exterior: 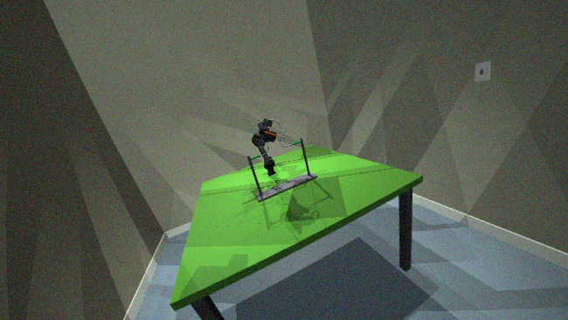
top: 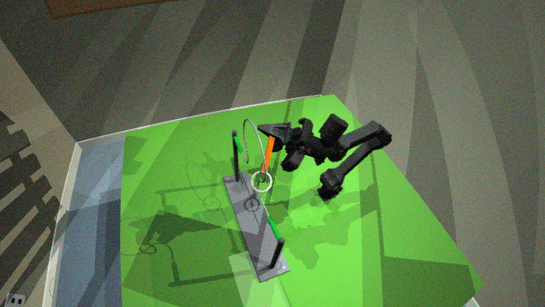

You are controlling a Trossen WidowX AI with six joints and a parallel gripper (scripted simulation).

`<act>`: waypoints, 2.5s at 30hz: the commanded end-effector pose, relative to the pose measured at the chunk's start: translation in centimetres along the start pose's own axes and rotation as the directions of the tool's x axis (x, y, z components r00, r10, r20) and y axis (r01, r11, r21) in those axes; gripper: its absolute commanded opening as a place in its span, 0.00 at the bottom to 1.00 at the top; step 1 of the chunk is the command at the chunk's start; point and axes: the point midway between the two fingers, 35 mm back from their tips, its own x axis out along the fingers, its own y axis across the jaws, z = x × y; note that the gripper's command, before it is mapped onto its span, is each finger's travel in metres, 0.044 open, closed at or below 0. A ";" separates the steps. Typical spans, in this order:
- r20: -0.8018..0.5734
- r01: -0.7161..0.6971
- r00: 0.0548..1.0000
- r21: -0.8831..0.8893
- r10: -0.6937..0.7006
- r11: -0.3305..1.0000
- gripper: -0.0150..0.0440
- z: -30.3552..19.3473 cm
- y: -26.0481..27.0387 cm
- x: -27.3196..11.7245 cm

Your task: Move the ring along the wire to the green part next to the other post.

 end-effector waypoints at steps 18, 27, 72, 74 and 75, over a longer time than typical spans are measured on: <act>-0.016 -0.083 0.996 0.146 0.086 0.986 0.00 0.0 3.9 -0.6; -0.015 -0.172 0.982 0.313 0.186 0.934 0.00 0.8 6.9 -1.4; 0.282 -0.408 0.757 0.909 0.590 0.088 0.00 12.2 15.9 -9.1; 0.303 -0.404 0.743 0.914 0.596 0.039 0.00 12.8 15.9 -9.5; 0.314 -0.402 0.737 0.916 0.599 0.015 0.00 13.2 15.9 -9.7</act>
